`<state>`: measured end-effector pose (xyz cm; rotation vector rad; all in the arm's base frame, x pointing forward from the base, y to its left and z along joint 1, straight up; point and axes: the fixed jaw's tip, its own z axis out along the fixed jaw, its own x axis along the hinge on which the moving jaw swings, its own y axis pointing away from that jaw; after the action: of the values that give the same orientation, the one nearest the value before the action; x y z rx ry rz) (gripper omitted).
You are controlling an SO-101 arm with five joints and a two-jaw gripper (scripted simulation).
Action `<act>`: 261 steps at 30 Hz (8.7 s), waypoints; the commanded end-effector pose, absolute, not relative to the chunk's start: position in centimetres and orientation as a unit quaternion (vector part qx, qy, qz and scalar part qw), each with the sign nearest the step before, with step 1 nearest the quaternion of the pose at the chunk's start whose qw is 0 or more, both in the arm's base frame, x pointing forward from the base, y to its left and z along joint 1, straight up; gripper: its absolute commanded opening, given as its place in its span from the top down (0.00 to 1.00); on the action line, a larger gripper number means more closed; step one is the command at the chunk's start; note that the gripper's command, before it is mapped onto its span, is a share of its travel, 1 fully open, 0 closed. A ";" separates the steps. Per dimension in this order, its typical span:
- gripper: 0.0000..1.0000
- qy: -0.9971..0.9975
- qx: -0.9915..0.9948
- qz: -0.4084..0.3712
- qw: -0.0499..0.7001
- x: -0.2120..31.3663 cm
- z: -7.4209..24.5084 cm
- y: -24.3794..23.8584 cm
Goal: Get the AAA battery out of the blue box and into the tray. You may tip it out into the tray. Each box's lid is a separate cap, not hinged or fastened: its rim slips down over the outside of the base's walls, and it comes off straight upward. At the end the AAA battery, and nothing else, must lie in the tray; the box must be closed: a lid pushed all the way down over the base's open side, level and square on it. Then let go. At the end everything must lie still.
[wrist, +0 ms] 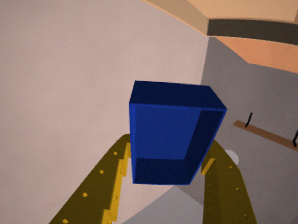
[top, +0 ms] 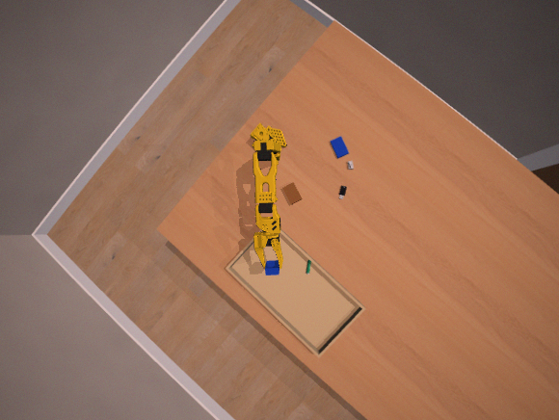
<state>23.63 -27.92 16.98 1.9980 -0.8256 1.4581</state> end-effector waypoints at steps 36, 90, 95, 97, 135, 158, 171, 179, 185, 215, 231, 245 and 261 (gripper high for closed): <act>0.80 -0.298 0.720 0.560 0.280 23.1 20.0 -27.9; 0.80 -0.368 0.890 0.241 0.121 18.3 9.7 -22.4; 0.80 -0.373 0.901 0.196 0.098 17.4 8.9 -21.3; 0.80 -0.375 0.905 0.179 0.090 17.0 8.6 -20.9; 0.80 -0.383 0.924 0.008 0.004 13.1 7.3 -16.3; 0.80 -0.383 0.924 0.000 0.000 12.9 7.3 -16.1; 0.80 -0.383 0.924 0.000 0.000 12.9 7.3 -16.1; 0.80 -0.383 0.924 0.000 0.000 13.6 7.3 -15.2; 0.80 -0.383 0.924 0.000 0.000 14.4 7.4 -14.0; 0.80 -0.383 0.924 0.000 0.000 15.8 7.4 2.4; 0.80 -0.383 0.924 0.000 0.000 14.4 7.3 4.9; 0.80 -0.383 0.924 0.000 0.000 14.4 7.3 5.0; 0.80 -0.383 0.924 0.000 0.000 14.4 7.2 5.4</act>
<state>14.14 4.90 6.82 2.8737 -1.1907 -0.0476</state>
